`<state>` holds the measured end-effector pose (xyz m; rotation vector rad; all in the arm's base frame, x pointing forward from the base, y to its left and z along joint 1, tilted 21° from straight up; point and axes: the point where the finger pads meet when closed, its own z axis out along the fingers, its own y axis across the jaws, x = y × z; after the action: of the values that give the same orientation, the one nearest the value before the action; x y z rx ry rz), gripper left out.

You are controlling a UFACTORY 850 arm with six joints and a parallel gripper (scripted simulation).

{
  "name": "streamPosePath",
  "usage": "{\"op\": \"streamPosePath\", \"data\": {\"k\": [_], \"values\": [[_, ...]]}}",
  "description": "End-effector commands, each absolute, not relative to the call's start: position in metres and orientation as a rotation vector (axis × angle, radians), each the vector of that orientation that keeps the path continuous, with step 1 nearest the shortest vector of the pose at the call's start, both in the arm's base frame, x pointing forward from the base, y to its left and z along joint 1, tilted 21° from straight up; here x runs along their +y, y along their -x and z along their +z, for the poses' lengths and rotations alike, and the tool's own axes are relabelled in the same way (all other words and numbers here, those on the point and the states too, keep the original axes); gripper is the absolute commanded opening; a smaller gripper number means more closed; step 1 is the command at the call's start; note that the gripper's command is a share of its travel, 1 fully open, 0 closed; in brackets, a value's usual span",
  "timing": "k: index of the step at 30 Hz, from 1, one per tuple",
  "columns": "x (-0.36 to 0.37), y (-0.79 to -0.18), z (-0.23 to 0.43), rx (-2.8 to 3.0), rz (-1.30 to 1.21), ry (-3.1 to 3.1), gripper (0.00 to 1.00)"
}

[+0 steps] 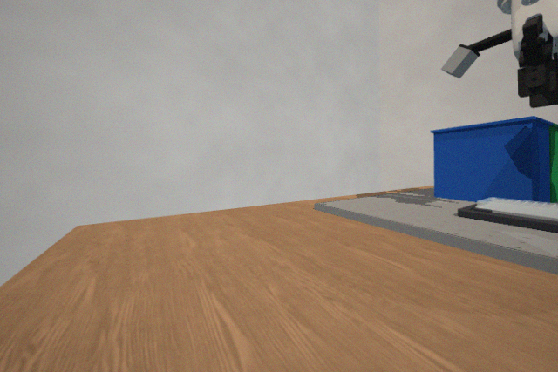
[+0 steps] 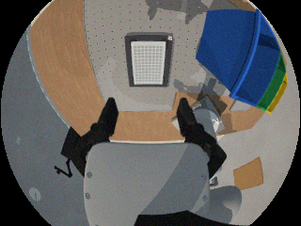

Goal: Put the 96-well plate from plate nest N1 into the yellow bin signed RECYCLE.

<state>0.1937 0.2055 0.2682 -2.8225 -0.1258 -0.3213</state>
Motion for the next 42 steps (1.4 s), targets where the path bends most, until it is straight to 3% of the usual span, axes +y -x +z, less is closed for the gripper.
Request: {"op": "streamPosePath", "data": {"k": [1, 42], "values": [[0.208, -0.196, 0.264, -0.126, -0.322, 2.821, 1.0], [0.227, -0.208, 0.206, -0.126, -0.322, 2.821, 1.0]]}}
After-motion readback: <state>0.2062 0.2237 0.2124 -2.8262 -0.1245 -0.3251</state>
